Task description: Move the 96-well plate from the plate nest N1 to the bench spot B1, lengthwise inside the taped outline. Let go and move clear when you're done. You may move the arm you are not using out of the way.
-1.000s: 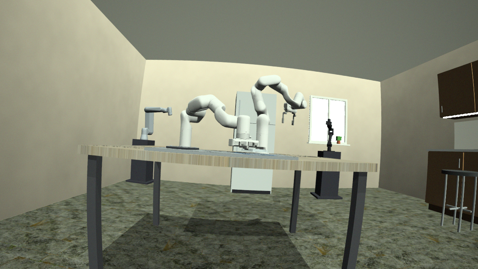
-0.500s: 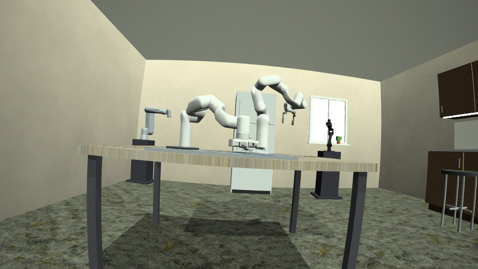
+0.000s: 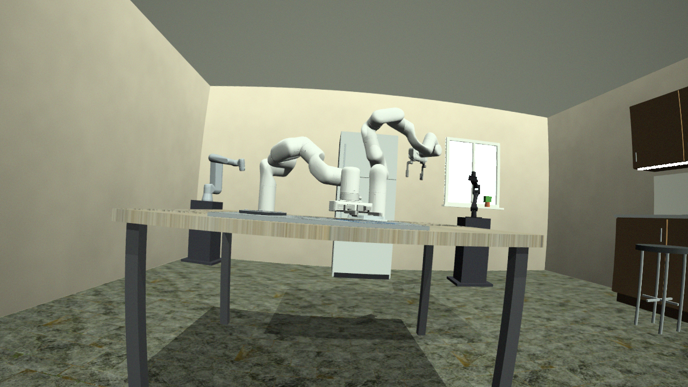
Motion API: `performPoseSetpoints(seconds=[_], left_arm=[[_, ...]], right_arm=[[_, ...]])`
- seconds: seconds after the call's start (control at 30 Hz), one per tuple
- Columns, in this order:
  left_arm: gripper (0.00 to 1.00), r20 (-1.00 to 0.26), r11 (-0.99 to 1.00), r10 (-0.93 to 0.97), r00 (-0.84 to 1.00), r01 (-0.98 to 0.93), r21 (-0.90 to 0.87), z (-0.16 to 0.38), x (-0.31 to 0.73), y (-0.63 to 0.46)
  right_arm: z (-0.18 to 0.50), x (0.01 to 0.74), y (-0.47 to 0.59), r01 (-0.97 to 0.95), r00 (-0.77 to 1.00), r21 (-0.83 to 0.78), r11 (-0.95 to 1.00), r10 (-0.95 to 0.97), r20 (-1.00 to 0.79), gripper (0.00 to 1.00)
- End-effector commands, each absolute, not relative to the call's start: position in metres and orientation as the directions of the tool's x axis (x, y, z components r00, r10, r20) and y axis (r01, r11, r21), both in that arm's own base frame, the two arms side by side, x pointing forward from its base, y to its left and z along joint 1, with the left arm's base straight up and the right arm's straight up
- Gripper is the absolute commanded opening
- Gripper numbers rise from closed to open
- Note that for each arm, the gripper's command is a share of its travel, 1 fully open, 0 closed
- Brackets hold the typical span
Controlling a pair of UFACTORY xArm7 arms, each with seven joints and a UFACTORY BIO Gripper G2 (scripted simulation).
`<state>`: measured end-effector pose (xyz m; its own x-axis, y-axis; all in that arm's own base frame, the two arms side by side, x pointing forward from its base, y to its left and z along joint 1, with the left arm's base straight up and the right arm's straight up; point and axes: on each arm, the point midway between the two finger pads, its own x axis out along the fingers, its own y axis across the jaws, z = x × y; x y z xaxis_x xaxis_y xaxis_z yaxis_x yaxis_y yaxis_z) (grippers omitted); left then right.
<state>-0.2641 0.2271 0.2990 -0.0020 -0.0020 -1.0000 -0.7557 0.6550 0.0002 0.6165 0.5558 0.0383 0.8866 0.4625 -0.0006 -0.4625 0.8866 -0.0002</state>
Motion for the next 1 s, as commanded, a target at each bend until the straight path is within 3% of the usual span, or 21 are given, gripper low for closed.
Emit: performPoseSetpoints(seconds=[0.0,0.97], left_arm=[[1.0,-1.0,0.655,0.001,-0.003,-0.756,0.003,0.3001,-0.2644,0.2277],[1.0,-1.0,0.655,0.001,-0.003,-0.756,0.003,0.3001,-0.2644,0.2277]], right_arm=[[0.0418,0.6177,0.5567,-0.462,0.887,0.002,0.887,0.462,0.005,0.0],[0.0373,0.6177,0.5568,-0.462,0.887,0.002,0.887,0.462,0.005,0.0]])
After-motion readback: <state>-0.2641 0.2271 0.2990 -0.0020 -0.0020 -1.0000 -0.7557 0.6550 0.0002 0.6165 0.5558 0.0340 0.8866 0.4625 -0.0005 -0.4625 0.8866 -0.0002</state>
